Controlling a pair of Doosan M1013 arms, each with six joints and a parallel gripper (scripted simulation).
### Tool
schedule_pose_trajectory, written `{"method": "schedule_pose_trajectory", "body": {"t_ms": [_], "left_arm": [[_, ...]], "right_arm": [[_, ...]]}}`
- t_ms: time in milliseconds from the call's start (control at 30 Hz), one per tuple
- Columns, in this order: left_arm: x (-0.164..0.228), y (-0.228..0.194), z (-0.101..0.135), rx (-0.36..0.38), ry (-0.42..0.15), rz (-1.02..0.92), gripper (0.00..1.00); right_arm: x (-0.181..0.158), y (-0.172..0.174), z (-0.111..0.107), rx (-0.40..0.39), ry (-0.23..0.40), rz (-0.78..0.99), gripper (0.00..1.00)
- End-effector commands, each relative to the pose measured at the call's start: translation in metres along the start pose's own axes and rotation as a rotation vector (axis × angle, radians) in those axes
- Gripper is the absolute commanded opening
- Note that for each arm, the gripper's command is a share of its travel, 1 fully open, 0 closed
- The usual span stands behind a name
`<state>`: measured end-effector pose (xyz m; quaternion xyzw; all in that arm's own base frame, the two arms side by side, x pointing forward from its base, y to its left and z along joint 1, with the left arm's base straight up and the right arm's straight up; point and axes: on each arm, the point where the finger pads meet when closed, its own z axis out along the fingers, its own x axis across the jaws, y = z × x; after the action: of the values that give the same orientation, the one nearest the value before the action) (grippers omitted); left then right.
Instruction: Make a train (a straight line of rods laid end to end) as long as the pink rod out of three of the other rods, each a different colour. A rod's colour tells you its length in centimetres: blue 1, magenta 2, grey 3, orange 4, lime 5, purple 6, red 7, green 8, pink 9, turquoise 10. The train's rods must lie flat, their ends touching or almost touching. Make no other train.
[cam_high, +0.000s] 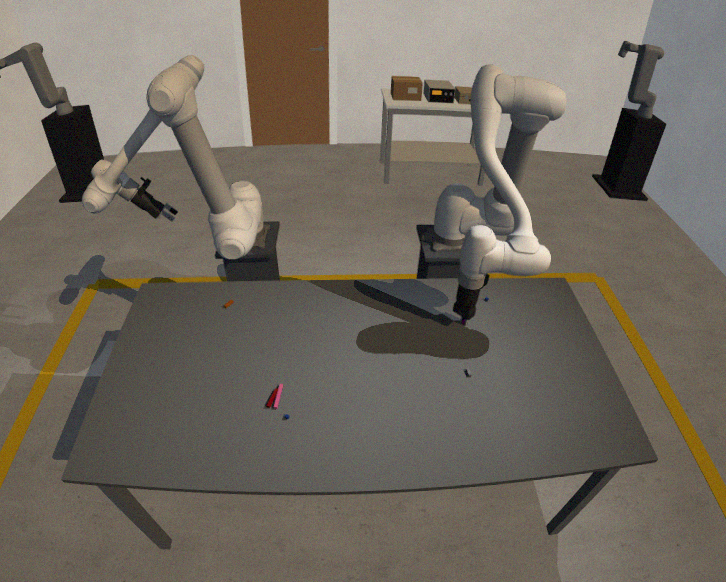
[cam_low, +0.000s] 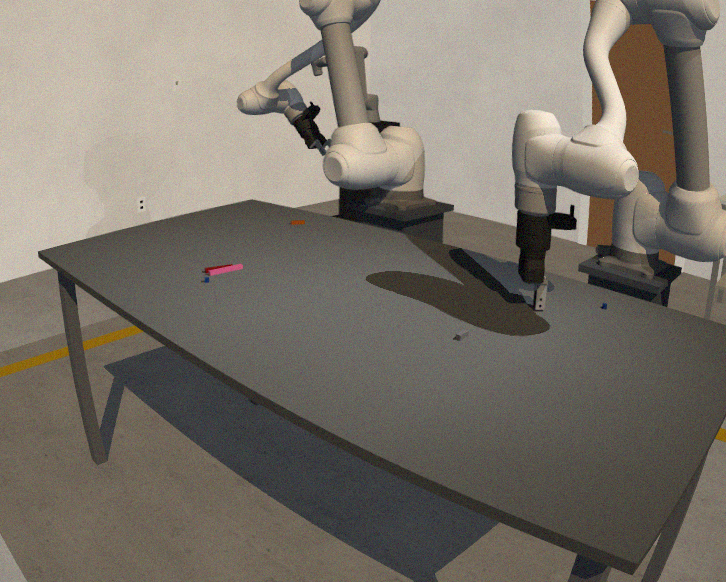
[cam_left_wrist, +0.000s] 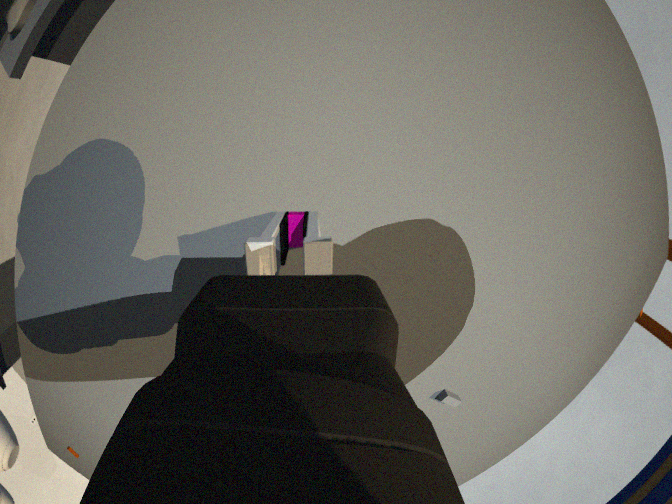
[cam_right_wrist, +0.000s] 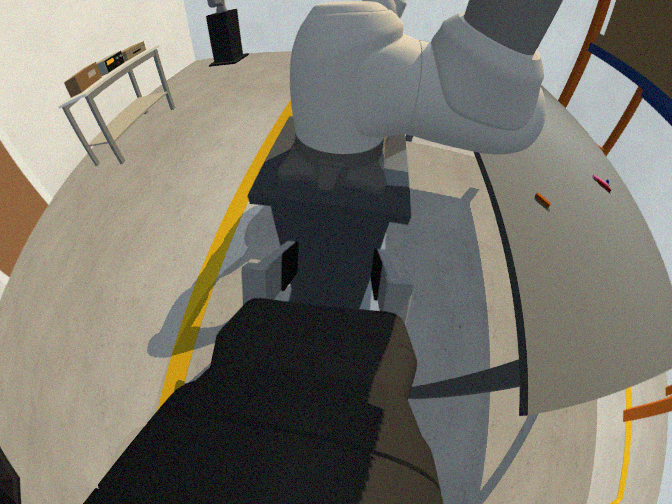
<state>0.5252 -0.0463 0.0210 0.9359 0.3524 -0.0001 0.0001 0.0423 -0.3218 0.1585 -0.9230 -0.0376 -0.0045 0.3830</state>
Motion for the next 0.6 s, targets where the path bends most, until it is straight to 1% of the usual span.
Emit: {"method": "schedule_pose_trajectory", "body": {"t_ms": [0,33,100,133,200,233,367,400,567], "left_arm": [[0.0004,0.0003,-0.0005,-0.001,0.001,0.0,0.3],[0.0004,0.0003,-0.0005,-0.001,0.001,0.0,0.36],[0.0004,0.0003,-0.0005,-0.001,0.001,0.0,0.36],[0.0004,0.0003,-0.0005,-0.001,0.001,0.0,0.42],[0.0004,0.0003,-0.0005,-0.001,0.001,0.0,0.42],[0.0004,0.0003,-0.0005,-0.001,0.001,0.0,0.48],[0.0004,0.0003,-0.0005,-0.001,0.001,0.0,0.48],[0.0004,0.0003,-0.0005,-0.001,0.001,0.0,0.54],[0.0004,0.0003,-0.0005,-0.001,0.001,0.0,0.54]], "right_arm": [[0.0001,-0.0001,-0.0004,-0.001,0.0,0.0,1.0],[0.0001,-0.0001,-0.0004,-0.001,0.0,0.0,1.0],[0.0001,-0.0001,-0.0004,-0.001,0.0,0.0,1.0],[0.0001,-0.0001,-0.0004,-0.001,0.0,0.0,1.0],[0.0001,-0.0001,-0.0004,-0.001,0.0,0.0,1.0],[0.0001,-0.0001,-0.0004,-0.001,0.0,0.0,1.0],[0.0001,-0.0001,-0.0004,-0.001,0.0,0.0,1.0],[0.0001,-0.0001,-0.0004,-0.001,0.0,0.0,1.0],[0.0001,-0.0001,-0.0004,-0.001,0.0,0.0,1.0]]}}
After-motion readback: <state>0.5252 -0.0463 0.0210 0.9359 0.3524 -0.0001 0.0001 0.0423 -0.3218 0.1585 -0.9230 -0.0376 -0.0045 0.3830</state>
